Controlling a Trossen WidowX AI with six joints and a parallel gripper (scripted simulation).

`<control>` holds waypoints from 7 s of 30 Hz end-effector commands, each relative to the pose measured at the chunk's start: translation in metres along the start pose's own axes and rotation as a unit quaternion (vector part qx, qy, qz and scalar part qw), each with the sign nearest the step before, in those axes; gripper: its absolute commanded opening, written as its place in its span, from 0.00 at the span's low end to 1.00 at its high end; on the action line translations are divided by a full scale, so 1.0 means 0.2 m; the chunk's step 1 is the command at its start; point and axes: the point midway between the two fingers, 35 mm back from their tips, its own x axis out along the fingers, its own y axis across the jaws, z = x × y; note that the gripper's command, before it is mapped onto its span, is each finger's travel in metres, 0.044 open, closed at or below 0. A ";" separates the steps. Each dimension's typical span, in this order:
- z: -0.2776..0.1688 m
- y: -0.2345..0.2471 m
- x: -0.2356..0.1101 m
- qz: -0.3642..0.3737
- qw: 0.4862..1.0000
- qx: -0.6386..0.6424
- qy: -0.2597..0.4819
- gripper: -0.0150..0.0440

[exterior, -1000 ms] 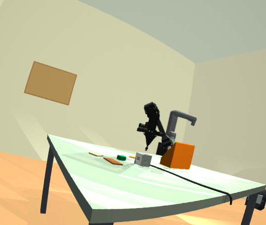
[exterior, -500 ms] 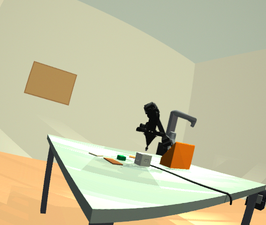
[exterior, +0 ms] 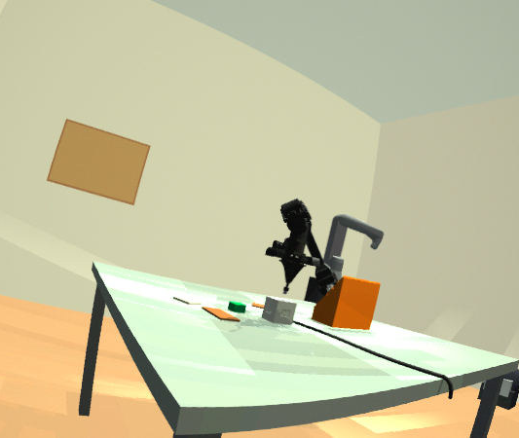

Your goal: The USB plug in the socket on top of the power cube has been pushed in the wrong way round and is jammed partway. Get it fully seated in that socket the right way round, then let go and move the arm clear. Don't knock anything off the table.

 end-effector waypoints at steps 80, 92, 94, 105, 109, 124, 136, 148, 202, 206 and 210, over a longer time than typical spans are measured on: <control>-0.02 0.00 0.05 -0.002 1.000 -0.011 0.019 0.25; -0.02 0.00 0.06 -0.002 1.000 -0.013 0.022 0.25; -0.02 0.00 0.06 -0.002 1.000 -0.013 0.022 0.25; -0.03 0.00 0.07 -0.002 1.000 -0.014 0.024 0.25; -0.03 0.00 0.07 -0.002 1.000 -0.014 0.024 0.25; -0.03 0.00 0.08 -0.002 1.000 -0.014 0.024 0.25; -0.03 0.00 0.08 -0.002 1.000 -0.014 0.024 0.25; -0.03 0.00 0.09 -0.002 1.000 -0.014 0.024 0.25; -0.03 0.00 0.12 -0.002 1.000 -0.014 0.024 0.25; -0.03 0.00 0.13 -0.002 1.000 -0.014 0.024 0.25; -0.03 0.00 0.13 -0.002 1.000 -0.014 0.024 0.25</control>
